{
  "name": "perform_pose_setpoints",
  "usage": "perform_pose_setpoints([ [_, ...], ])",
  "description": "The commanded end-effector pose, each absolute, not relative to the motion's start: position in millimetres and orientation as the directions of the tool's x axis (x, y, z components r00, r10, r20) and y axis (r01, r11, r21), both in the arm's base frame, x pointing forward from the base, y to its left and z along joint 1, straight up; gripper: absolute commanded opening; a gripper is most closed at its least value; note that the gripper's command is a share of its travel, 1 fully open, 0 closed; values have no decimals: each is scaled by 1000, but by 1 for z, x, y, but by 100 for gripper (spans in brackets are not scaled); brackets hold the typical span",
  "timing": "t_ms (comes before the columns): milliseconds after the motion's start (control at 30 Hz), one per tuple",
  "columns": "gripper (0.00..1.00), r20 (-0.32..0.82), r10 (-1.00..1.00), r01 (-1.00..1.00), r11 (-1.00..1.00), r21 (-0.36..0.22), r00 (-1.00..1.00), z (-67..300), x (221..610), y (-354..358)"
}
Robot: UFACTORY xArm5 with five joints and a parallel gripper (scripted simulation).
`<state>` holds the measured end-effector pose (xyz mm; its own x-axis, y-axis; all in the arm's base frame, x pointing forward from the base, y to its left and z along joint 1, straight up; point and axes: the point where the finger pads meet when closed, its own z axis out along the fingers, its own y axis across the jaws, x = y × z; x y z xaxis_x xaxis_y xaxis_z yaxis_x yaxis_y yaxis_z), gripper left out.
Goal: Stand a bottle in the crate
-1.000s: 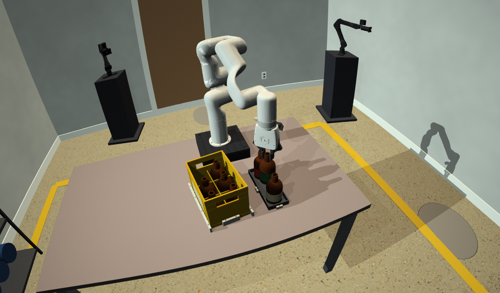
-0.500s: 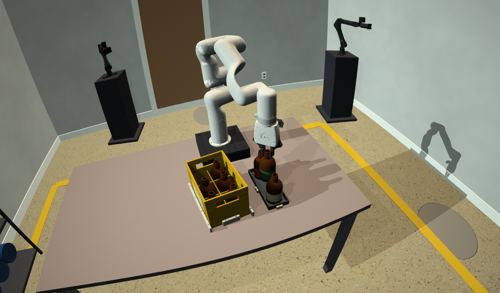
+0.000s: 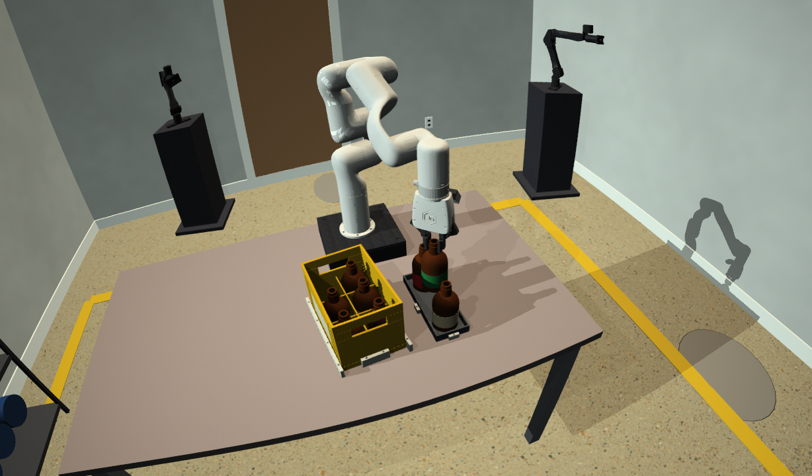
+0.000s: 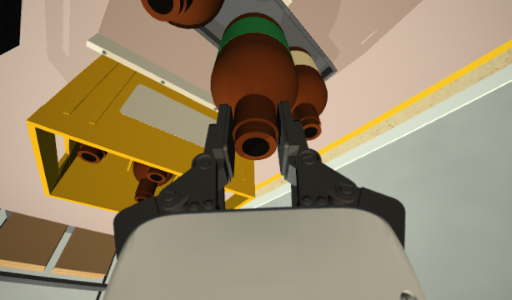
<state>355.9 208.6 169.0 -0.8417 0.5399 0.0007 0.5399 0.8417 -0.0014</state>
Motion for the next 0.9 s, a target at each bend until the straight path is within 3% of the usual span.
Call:
perform_pose_setpoints([
  [0,0,-1,540,540,842,2,-842,172,357,209],
  [867,0,-1,540,540,842,2,-842,175,357,209],
])
